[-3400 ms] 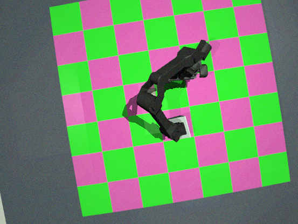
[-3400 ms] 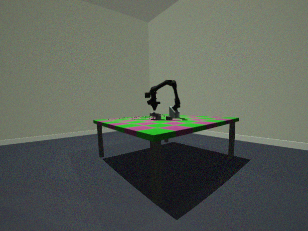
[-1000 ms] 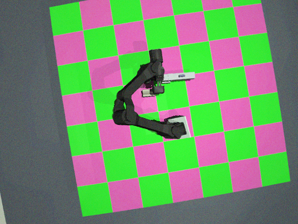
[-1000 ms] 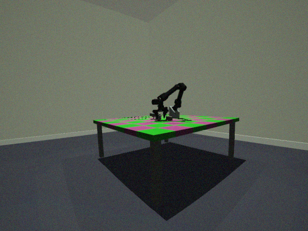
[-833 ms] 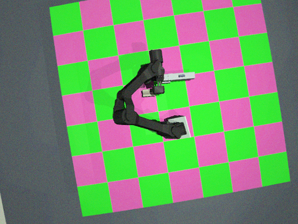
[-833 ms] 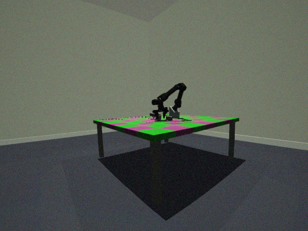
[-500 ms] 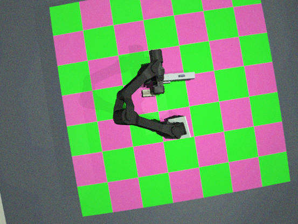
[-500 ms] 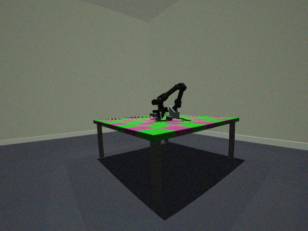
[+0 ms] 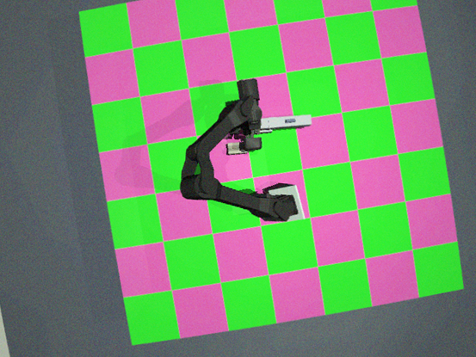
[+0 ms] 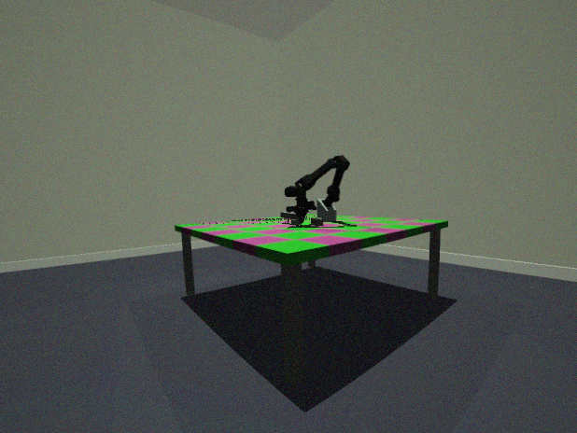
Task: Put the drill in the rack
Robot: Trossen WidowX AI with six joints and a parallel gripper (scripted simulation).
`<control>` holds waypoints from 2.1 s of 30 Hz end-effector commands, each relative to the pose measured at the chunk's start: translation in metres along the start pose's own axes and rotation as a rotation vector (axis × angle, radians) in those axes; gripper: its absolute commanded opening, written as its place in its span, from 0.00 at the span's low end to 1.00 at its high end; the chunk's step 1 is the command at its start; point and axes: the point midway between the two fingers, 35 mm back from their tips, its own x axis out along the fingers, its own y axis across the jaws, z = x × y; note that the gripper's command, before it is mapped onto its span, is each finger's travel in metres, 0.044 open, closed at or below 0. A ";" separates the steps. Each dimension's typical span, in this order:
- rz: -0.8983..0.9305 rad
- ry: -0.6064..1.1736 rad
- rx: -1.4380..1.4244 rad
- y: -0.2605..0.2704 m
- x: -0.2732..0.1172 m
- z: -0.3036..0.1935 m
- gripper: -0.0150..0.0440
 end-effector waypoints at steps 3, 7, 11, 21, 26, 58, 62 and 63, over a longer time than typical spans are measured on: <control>-0.002 -0.005 0.003 -0.001 0.000 0.007 0.25; -0.002 -0.005 0.003 -0.001 0.000 0.011 0.25; -0.002 -0.005 0.003 -0.001 -0.001 0.017 0.25; -0.002 -0.006 0.003 -0.002 -0.001 0.031 0.25; -0.002 -0.006 0.003 -0.003 -0.001 0.039 0.25; -0.002 -0.006 0.003 -0.001 0.004 0.029 1.00; -0.002 -0.006 0.003 -0.001 0.005 0.027 1.00; -0.002 -0.006 0.003 -0.001 0.005 0.027 1.00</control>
